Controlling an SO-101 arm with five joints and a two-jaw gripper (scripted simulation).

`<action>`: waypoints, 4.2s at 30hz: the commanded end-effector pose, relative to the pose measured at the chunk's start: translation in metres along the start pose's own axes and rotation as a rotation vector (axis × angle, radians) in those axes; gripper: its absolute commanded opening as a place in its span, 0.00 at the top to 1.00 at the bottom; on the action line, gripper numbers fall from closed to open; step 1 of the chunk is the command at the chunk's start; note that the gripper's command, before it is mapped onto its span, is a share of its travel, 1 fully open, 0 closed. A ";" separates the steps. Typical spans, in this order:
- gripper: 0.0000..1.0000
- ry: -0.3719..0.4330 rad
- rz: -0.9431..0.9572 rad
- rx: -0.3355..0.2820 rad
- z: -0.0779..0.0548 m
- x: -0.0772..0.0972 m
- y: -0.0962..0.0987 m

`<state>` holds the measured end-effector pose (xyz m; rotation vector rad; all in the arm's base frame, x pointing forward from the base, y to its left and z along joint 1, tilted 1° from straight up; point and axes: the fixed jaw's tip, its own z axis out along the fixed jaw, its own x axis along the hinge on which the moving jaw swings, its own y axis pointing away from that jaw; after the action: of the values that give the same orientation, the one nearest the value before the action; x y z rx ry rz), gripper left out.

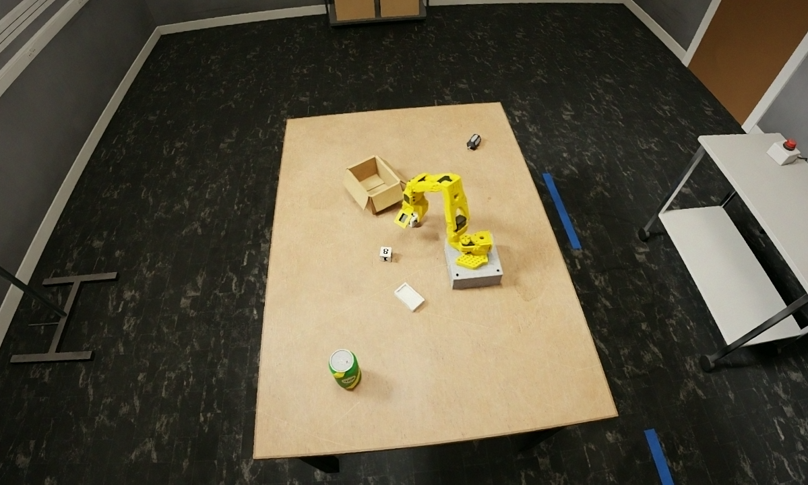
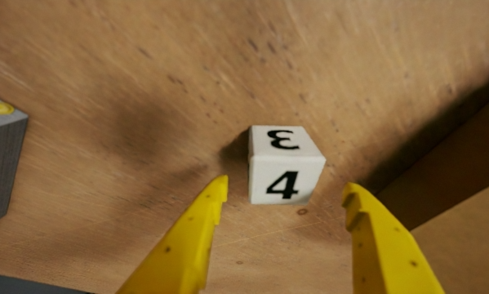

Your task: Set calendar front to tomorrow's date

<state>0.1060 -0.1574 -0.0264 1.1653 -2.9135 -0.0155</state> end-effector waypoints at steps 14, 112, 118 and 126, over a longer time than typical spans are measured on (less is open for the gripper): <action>0.65 -0.004 0.003 -0.017 0.018 0.001 0.005; 1.00 -0.004 0.003 -0.017 0.016 0.001 -0.005; 1.00 -0.004 0.003 -0.017 0.003 0.002 -0.006; 1.00 -0.004 0.003 -0.017 -0.015 0.002 -0.005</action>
<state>0.1056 -0.1569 -0.0246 1.1605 -2.9016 -0.0940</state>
